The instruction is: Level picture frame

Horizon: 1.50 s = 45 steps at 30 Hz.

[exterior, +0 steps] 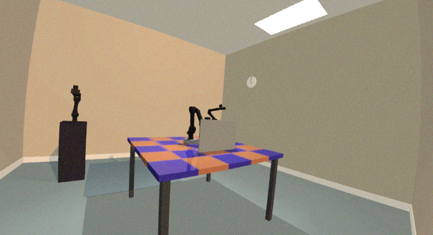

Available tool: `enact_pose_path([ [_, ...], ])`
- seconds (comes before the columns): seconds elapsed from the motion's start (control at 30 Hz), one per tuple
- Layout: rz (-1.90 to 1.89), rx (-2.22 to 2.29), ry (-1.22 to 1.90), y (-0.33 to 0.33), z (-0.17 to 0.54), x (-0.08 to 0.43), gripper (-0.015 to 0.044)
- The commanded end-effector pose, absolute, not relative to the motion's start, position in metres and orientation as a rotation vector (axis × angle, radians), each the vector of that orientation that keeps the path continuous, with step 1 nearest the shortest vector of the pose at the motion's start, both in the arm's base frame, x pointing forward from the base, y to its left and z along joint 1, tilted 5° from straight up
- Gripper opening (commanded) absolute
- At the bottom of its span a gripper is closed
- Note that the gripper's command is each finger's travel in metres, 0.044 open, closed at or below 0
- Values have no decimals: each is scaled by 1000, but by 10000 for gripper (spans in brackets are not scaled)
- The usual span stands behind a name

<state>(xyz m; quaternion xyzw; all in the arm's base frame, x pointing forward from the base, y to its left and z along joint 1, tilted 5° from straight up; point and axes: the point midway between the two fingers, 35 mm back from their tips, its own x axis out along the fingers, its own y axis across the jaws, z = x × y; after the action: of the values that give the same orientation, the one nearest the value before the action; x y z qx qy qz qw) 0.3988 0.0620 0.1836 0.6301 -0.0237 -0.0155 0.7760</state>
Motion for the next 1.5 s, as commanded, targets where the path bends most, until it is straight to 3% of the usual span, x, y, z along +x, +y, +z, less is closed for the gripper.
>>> enact_pose_path([
  [0.0,-24,1373,-56,63,186,399,0],
  [1.47,-31,1422,-55,61,178,399,0],
])
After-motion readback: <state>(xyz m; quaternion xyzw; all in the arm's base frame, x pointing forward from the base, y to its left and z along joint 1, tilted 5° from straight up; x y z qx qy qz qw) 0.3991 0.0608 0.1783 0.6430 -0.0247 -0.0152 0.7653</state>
